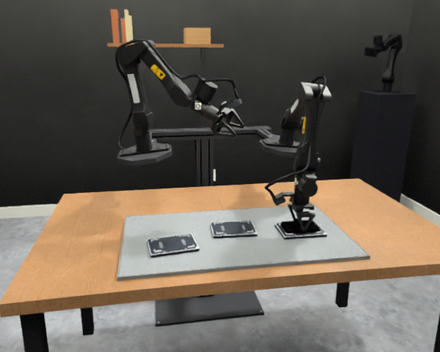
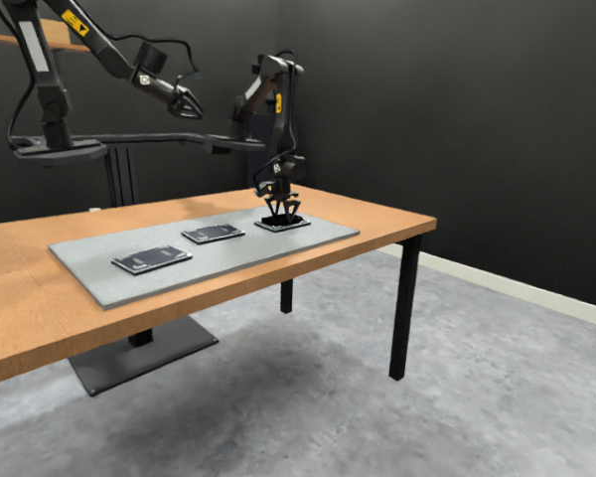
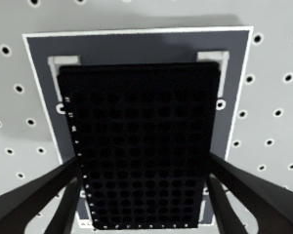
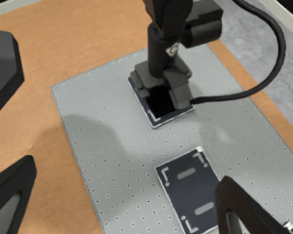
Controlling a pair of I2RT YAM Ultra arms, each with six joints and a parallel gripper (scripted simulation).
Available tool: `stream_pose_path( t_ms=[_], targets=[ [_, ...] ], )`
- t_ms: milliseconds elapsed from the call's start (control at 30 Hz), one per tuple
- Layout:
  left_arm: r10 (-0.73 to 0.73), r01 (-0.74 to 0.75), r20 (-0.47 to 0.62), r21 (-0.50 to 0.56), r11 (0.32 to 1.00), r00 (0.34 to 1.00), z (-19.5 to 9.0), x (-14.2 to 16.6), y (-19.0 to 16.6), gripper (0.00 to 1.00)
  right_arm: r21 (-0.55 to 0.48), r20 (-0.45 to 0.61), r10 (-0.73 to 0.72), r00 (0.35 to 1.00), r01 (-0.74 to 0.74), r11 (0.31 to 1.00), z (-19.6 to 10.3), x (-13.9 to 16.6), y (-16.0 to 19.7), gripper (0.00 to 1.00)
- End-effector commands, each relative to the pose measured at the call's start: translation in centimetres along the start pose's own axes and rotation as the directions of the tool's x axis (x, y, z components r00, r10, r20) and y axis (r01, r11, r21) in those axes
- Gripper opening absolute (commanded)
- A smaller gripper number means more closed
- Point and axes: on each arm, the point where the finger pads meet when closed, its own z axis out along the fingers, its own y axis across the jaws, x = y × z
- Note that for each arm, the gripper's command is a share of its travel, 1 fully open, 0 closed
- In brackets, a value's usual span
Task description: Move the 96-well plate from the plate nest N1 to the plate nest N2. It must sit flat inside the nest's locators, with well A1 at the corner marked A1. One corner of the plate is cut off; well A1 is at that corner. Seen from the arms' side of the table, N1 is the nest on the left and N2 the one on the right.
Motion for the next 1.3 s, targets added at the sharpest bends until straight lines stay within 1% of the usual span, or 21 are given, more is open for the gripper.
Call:
stream_pose_path(
  t_ms=[0,133,200,267,400,467,500,667,867,900,967,1033,1167,1267],
  targets=[
    [0.001,-0.001,0.0,0.02,1.0,1.0,-1.1,0.0,-0.6,0.78,-0.001,0.001,-0.012,1.0,0.012,1.0,-0.5,0.2,0.1,1.0],
    [0.001,-0.001,0.0,0.02,1.0,1.0,-3.6,-0.1,-0.5,0.78,-0.001,0.001,-0.012,1.0,0.012,1.0,-0.5,0.2,0.1,1.0],
    [0.001,-0.001,0.0,0.02,1.0,1.0,-4.2,-0.1,-0.5,0.78,-0.001,0.001,-0.012,1.0,0.012,1.0,-0.5,0.2,0.1,1.0],
    [0.001,-0.001,0.0,0.02,1.0,1.0,-4.3,-0.1,-0.5,0.78,-0.001,0.001,-0.012,1.0,0.012,1.0,-0.5,0.2,0.1,1.0],
    [0.004,-0.004,0.0,0.02,1.0,1.0,-4.3,-0.1,-0.5,0.78,-0.03,-0.069,-0.095,0.993,0.093,0.995,-0.2,1.6,-0.2,1.0],
    [0.004,-0.004,0.0,0.02,1.0,1.0,-4.3,-0.1,-0.5,0.78,-0.03,-0.069,-0.095,0.993,0.093,0.995,-0.2,1.6,-0.2,1.0],
    [0.004,-0.004,0.0,0.02,1.0,1.0,-4.3,-0.1,-0.5,0.78,-0.042,-0.1,-0.133,0.986,0.129,0.991,-0.1,2.2,-0.4,1.0],
    [0.004,-0.004,0.0,0.02,1.0,1.0,-4.3,-0.1,-0.5,0.78,-0.093,-0.246,-0.267,0.932,0.252,0.963,0.1,4.5,-4.2,1.0],
    [0.004,-0.004,0.0,0.016,1.0,1.0,-4.3,-0.1,-0.4,0.78,-0.18,-0.357,-0.352,0.865,0.306,0.935,-0.8,6.7,-8.6,1.0],
    [0.001,-0.001,0.001,0.006,1.0,1.0,-4.1,0.0,0.1,0.78,-0.198,-0.37,-0.363,0.855,0.309,0.93,-1.1,7.0,-9.3,1.0],
    [0.001,-0.001,0.001,0.006,1.0,1.0,-4.1,0.0,0.1,0.78,-0.236,-0.391,-0.382,0.837,0.31,0.921,-1.7,7.7,-10.6,1.0],
    [0.001,-0.001,0.001,0.006,1.0,1.0,-4.1,0.0,0.1,0.78,-0.236,-0.391,-0.382,0.837,0.31,0.921,-1.7,7.7,-10.6,1.0],
    [0.001,-0.001,0.001,0.006,1.0,1.0,-4.1,0.0,0.1,0.78,-0.35,-0.41,-0.431,0.804,0.298,0.888,-3.7,9.2,-12.7,1.0],
    [0.001,-0.001,0.001,0.006,1.0,1.0,-4.1,0.0,0.1,0.78,-0.422,-0.394,-0.446,0.804,0.272,0.865,-5.5,9.9,-14.3,1.0]
  ],
)
